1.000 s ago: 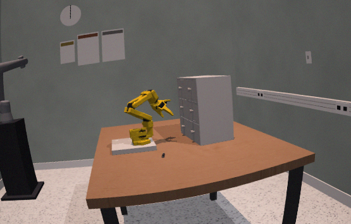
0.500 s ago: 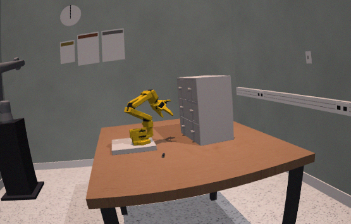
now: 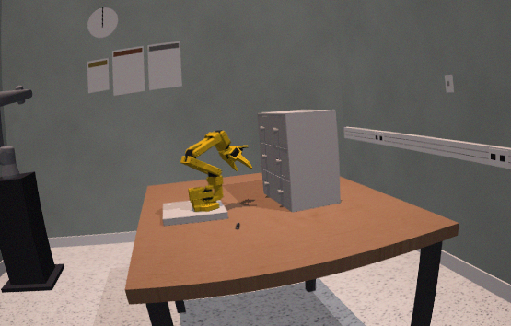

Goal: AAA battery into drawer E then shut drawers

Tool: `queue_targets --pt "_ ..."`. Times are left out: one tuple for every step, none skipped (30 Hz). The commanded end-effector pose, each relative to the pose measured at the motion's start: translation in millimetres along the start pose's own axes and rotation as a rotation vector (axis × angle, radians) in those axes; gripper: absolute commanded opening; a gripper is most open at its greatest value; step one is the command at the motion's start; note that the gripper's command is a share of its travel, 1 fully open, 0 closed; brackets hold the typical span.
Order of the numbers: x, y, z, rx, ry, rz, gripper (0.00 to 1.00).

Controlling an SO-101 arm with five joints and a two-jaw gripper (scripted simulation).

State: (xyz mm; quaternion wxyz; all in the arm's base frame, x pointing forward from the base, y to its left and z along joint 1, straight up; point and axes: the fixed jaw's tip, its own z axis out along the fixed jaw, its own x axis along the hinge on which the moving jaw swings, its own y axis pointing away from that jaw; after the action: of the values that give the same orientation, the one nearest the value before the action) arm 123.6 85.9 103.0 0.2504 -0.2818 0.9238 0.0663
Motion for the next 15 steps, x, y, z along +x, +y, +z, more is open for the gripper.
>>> queue_targets --pt "-0.4 -0.9 -1.6 0.002 0.003 -0.003 0.50" --pt "-0.2 -0.8 -1.6 0.002 0.003 -0.028 0.50" --pt "0.0 -0.7 -1.6 0.001 0.003 -0.054 0.50" --pt "0.2 -0.6 -1.6 0.001 0.003 -0.079 0.50" --pt "0.4 -0.4 -1.6 0.000 0.003 -0.104 0.50" --pt "0.6 -0.4 -1.6 0.000 0.003 -0.129 0.50" --pt "0.7 -0.3 -1.6 -0.001 0.003 -0.154 0.50" --pt "0.9 -0.2 -1.6 -0.001 0.003 -0.179 0.50" --pt "1.1 -0.1 -1.6 -0.002 0.003 -0.205 0.50" --pt "1.3 0.0 -1.6 -0.002 0.003 -0.230 0.50" --pt "1.5 0.1 -1.6 -0.002 0.003 -0.255 0.50" --pt "1.7 0.1 -1.6 -0.003 0.003 -0.280 0.50" --pt "1.9 0.2 -1.6 -0.003 0.002 -0.305 0.50" --pt "2.1 0.3 -1.6 -0.004 0.002 -0.330 0.50" --pt "2.3 0.3 -1.6 -0.004 0.002 -0.355 0.50"
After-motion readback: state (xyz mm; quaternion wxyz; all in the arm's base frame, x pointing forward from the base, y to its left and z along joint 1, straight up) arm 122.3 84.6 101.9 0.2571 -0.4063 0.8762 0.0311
